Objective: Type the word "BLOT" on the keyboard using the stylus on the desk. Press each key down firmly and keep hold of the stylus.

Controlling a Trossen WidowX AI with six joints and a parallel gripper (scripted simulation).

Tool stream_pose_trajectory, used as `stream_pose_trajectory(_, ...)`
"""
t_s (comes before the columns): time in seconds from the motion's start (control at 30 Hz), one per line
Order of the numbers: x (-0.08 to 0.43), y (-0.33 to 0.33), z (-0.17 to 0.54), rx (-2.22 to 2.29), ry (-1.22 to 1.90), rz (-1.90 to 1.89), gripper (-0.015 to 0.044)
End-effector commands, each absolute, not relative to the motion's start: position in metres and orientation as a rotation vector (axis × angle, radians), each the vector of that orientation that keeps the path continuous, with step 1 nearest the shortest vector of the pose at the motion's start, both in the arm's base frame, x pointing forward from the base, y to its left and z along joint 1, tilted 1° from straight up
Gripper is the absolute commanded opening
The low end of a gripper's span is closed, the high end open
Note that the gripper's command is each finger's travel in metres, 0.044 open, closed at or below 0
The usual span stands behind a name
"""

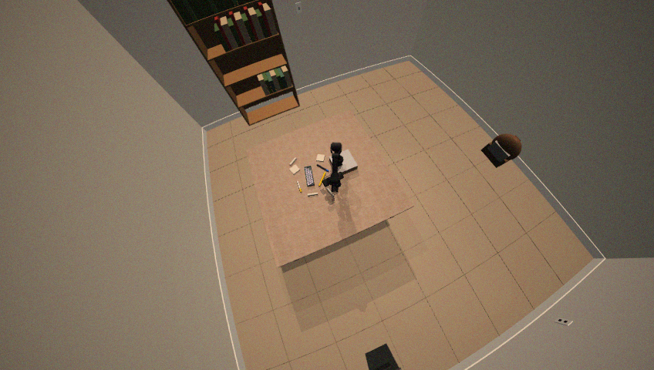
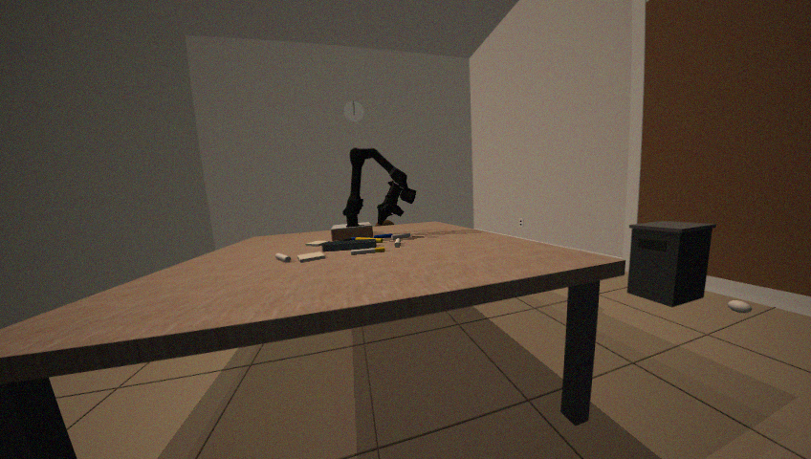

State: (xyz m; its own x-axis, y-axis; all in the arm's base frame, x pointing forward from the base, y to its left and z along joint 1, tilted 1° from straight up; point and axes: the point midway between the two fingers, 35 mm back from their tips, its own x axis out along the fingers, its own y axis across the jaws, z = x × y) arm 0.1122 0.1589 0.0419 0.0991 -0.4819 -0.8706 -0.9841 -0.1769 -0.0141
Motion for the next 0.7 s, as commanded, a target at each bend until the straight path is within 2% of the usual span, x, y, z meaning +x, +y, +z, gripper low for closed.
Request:
stream_pose_trajectory(0.0,0.113,0.158,0.039,-1.744,1.442,0.999,0.0150)
stream_pose_trajectory(0.67,0.113,0.159,0.023,-1.744,1.443,0.999,0.0150)
